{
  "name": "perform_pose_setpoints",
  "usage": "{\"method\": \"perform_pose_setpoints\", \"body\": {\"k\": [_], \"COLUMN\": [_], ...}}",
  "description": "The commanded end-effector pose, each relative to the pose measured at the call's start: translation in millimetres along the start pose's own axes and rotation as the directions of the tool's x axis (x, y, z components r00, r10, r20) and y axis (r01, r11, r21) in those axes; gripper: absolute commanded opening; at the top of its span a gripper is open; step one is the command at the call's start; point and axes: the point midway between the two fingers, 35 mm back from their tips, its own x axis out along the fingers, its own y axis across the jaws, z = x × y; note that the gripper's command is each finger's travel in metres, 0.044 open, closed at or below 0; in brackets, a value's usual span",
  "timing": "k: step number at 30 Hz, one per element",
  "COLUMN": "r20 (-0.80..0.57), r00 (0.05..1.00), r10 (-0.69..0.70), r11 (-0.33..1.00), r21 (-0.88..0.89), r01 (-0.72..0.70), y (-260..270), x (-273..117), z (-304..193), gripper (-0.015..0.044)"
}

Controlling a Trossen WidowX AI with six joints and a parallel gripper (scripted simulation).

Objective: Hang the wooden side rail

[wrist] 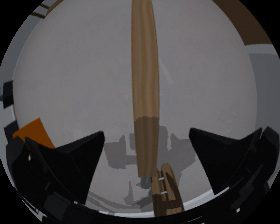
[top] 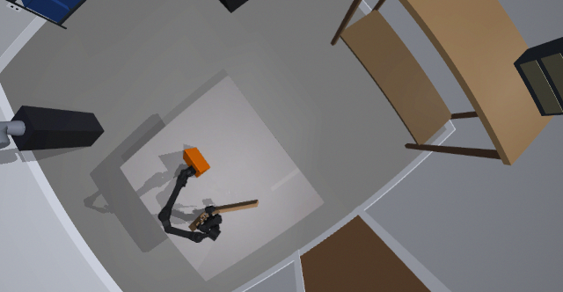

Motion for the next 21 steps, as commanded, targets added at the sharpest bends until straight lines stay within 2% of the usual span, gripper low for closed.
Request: {"method": "perform_pose_setpoints", "body": {"k": [1,21], "r20": [-0.003,-0.003], "r00": [1.0,1.0], "r10": [-0.006,-0.006], "r11": [1.0,1.0], "r21": [-0.007,-0.007], "r01": [0.006,0.006], "y": [0.1,-1.1], "x": [6.3,38.4], "z": [0.3,0.9], "gripper": [0.044,0.044]}}
